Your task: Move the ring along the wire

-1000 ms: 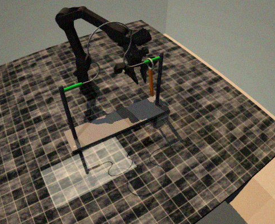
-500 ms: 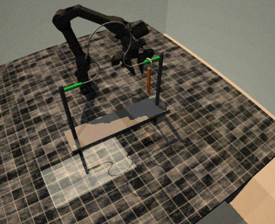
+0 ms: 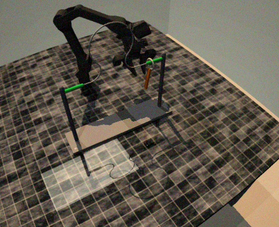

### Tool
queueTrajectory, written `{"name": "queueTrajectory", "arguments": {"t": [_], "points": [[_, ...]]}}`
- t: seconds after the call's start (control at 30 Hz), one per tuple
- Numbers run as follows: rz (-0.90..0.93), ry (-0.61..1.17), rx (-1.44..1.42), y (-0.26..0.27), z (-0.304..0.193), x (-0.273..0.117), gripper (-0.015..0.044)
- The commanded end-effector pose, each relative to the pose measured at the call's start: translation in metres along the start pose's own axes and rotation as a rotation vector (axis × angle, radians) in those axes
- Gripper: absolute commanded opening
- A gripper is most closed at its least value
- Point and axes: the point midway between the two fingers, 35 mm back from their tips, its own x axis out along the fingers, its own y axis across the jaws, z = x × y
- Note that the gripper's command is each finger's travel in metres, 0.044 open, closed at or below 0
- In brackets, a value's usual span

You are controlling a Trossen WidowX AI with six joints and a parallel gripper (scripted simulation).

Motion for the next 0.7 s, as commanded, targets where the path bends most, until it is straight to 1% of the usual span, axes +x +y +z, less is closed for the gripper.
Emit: {"name": "queueTrajectory", "arguments": {"t": [0.0,0.1,0.23,0.27,0.67], "points": [[0.002,0.002,0.002,0.002,-0.001,-0.017,0.0239],[0.004,-0.004,0.0,0.0,0.001,-0.046,0.0317],[0.004,-0.005,0.0,-0.001,0.001,-0.048,0.0423],[0.004,-0.005,0.0,-0.001,0.001,-0.048,0.044],[0.004,-0.005,0.0,-0.001,0.001,-0.048,0.044]]}}
